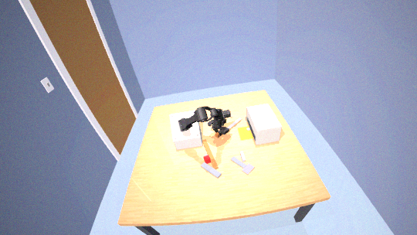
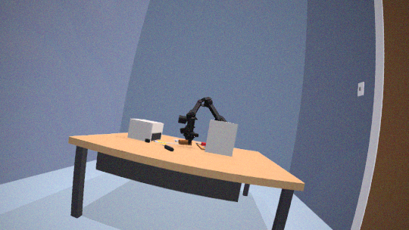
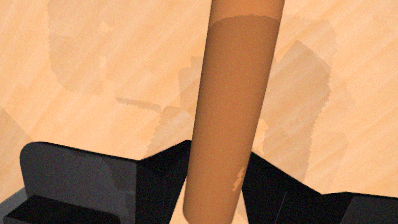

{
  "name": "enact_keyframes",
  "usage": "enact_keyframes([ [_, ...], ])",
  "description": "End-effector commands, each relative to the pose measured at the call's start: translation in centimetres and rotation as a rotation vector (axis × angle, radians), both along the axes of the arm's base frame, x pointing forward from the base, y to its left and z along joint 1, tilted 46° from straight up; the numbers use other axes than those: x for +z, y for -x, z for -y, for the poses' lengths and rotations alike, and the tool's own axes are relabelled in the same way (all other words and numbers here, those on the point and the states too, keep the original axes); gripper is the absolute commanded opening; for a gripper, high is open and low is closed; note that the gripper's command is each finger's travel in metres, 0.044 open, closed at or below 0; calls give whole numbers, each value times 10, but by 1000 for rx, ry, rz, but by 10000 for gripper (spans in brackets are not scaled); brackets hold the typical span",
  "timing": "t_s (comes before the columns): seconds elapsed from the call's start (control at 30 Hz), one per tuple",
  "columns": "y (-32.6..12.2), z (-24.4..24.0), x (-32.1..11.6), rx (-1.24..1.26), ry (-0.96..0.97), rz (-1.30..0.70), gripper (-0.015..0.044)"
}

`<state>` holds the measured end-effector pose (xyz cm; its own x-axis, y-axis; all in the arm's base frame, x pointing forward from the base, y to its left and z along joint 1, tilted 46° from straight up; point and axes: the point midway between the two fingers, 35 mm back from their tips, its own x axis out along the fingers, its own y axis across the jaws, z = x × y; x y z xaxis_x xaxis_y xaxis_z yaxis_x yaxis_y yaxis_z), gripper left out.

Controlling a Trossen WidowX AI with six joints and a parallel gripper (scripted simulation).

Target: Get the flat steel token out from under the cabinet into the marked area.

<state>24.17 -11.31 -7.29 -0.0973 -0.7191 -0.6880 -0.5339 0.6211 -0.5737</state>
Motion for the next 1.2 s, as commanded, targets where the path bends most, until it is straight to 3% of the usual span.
enact_keyframes([
  [0.0, -4, -7, -4, 6, -9, 13, 0],
  [1.17, -3, -33, -30, 6, -11, 14, 0],
])
